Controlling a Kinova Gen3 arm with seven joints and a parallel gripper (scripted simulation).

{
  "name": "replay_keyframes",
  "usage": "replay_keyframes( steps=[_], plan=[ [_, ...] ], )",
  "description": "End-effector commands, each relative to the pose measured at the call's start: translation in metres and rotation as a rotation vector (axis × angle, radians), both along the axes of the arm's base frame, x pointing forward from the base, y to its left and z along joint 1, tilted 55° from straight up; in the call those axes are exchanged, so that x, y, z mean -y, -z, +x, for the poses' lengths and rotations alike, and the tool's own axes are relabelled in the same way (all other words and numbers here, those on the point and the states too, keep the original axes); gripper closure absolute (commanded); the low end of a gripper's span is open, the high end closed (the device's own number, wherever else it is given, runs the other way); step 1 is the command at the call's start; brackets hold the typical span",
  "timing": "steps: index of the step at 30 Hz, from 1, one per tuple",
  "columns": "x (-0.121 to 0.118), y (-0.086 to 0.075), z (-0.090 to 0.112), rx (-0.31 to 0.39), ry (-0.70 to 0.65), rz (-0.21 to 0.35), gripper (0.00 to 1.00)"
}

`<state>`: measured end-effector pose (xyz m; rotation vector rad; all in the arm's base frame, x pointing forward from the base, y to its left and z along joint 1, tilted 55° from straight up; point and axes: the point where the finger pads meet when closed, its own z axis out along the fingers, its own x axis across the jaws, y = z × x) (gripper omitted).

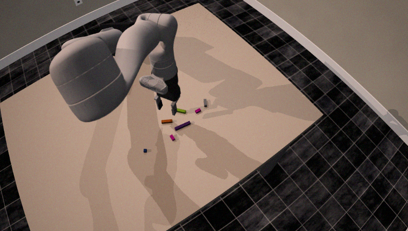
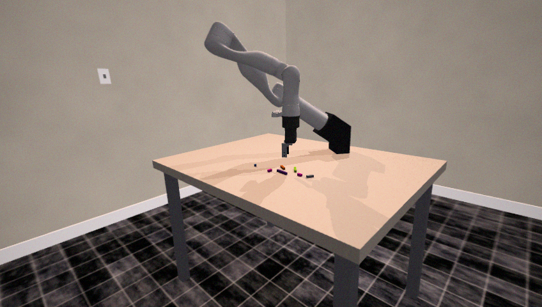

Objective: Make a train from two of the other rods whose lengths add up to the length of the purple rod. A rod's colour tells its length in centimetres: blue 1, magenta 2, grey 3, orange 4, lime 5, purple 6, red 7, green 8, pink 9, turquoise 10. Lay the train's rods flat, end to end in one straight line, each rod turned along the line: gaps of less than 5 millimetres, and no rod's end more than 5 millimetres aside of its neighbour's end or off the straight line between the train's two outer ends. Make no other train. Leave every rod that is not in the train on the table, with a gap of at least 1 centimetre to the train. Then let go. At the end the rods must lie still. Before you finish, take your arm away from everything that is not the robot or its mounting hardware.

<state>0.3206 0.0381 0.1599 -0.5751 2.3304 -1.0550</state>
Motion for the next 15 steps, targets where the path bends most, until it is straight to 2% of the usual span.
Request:
replay_keyframes(
  steps=[1, 6, 8, 15],
  plan=[
    [-0.0003, -0.001, 0.0023, -0.065, -0.063, -0.075, 0.0],
    [-0.003, -0.0003, 0.0043, -0.167, -0.165, -0.184, 0.0],
    [-0.003, -0.0003, 0.0043, -0.167, -0.165, -0.184, 0.0],
    [-0.0072, 0.0019, 0.0066, -0.318, -0.317, -0.348, 0.0]
  ],
)
